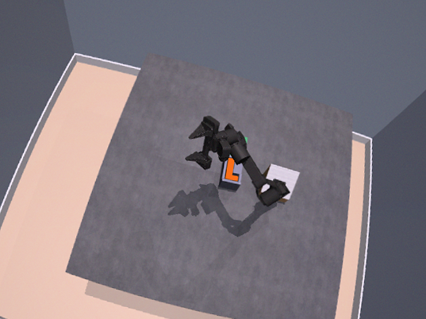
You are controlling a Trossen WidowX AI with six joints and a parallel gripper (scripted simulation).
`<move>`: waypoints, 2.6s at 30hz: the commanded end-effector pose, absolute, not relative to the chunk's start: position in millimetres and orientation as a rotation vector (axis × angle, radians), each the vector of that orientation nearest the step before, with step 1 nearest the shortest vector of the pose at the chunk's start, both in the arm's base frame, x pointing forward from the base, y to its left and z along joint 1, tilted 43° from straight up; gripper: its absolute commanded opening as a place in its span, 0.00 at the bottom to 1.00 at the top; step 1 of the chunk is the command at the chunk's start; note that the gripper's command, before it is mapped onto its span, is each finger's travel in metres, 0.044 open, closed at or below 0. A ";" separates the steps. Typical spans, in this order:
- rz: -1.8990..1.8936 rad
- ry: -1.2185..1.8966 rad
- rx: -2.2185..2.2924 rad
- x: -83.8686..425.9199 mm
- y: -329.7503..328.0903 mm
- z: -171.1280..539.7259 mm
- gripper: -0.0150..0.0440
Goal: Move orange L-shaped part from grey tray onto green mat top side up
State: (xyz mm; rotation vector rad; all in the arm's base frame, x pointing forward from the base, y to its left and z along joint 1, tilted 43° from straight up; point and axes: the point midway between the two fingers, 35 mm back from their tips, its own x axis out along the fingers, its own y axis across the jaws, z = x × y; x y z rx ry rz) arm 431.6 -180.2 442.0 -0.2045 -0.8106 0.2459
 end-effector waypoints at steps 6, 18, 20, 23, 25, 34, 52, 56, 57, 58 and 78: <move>0.175 -0.569 -0.128 466.8 -195.0 397.5 0.67; 0.113 0.174 0.063 491.0 -191.9 231.6 0.56; 0.122 0.259 0.081 484.9 -186.4 211.9 0.56; 0.144 0.388 0.105 471.9 -176.1 183.2 0.56; 0.160 0.476 0.124 461.0 -167.9 164.7 0.56; 0.291 0.870 0.226 391.2 -119.7 98.6 0.56; 0.680 1.473 0.494 228.6 -21.4 89.3 0.56; 0.680 1.473 0.494 228.6 -21.4 89.3 0.56; 0.680 1.473 0.494 228.6 -21.4 89.3 0.56; 0.680 1.473 0.494 228.6 -21.4 89.3 0.56; 0.682 1.471 0.495 226.7 33.2 31.6 0.56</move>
